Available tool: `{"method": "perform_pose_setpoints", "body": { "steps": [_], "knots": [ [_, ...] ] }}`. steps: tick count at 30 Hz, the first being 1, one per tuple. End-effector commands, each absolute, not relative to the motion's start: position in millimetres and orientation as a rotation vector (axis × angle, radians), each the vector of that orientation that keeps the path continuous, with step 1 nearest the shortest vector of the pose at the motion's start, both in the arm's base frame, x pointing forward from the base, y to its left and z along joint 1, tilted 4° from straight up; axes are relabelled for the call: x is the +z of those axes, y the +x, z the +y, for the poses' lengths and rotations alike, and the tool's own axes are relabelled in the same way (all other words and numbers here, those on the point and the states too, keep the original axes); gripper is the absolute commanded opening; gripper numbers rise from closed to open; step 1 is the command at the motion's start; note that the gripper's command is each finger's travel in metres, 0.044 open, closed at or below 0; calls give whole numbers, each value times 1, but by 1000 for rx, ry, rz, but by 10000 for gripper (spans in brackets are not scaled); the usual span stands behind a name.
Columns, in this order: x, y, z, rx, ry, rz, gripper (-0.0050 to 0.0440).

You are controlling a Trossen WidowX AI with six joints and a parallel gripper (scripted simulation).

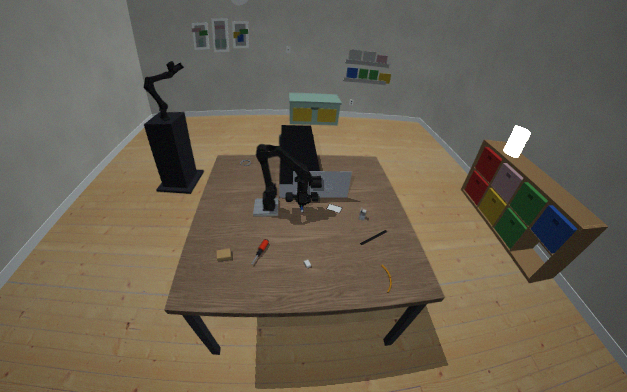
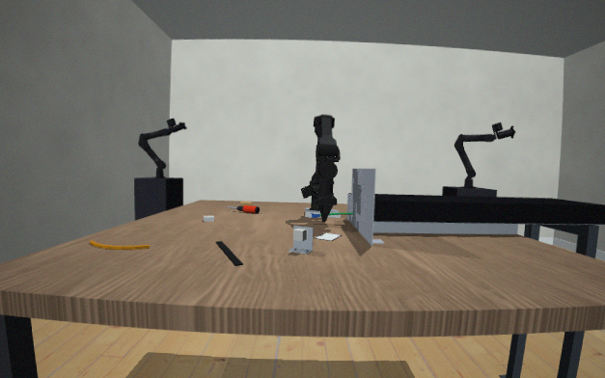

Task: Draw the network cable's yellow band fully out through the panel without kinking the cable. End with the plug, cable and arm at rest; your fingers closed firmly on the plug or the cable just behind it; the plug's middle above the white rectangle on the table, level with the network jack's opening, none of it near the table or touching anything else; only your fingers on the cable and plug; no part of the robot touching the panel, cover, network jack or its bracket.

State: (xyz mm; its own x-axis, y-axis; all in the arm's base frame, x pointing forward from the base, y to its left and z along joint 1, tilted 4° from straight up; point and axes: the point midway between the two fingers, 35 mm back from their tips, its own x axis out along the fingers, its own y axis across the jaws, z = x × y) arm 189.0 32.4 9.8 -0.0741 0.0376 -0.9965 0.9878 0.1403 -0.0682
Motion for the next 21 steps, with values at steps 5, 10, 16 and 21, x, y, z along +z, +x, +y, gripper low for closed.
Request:
{"method": "perform_pose_setpoints", "body": {
  "steps": [5, 10, 16, 21],
  "knots": [
    [29, 199, 33, -1090, 1119, 1326, -5],
    [25, 197, 28, -1105, 1112, 1332, -35],
    [25, 200, 14, -1107, 1113, 1327, -50],
    [25, 201, 6, -1110, 1113, 1326, -50]
  ]
}}
